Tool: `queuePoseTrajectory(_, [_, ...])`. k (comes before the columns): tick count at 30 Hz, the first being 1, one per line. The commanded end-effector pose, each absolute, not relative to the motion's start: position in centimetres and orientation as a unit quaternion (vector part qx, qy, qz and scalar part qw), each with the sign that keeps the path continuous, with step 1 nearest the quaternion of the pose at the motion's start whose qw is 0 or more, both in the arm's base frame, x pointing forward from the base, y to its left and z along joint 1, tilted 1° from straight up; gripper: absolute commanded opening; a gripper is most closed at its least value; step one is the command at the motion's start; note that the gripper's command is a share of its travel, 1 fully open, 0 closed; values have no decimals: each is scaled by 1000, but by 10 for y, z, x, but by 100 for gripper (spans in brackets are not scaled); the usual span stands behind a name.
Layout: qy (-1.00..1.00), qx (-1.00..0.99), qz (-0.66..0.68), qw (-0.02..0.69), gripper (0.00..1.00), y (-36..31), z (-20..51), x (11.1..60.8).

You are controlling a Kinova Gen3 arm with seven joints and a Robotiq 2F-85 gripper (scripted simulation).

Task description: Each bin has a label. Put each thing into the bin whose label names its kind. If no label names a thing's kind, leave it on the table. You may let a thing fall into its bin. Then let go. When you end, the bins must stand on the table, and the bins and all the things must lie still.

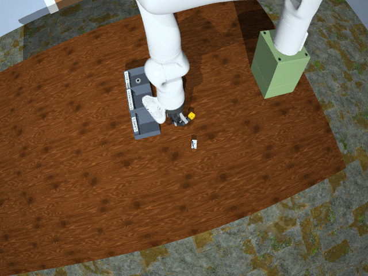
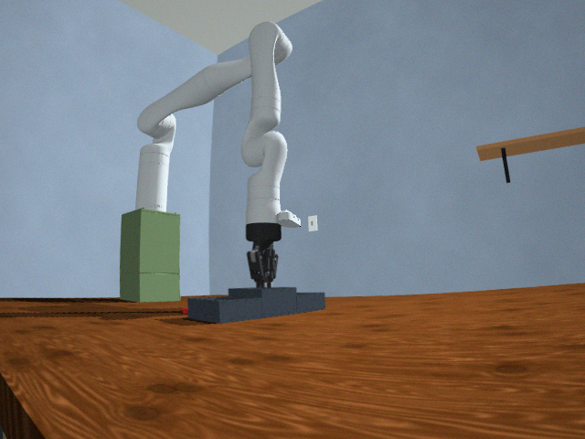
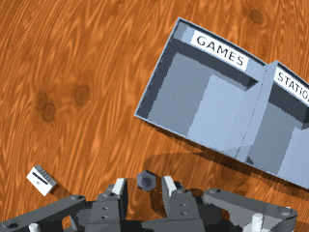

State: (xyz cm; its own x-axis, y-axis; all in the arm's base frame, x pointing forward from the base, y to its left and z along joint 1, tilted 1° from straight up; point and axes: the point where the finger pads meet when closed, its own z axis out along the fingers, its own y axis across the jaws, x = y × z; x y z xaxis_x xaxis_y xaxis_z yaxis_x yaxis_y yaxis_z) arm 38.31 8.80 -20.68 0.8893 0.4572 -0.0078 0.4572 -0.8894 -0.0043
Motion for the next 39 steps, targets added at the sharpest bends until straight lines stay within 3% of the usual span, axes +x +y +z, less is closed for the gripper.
queuePoseTrajectory(1, [-242,-970,-5,-1,31,92,-208,382])
queuePoseTrajectory(39, [-242,-970,-5,-1,31,88,-220,387])
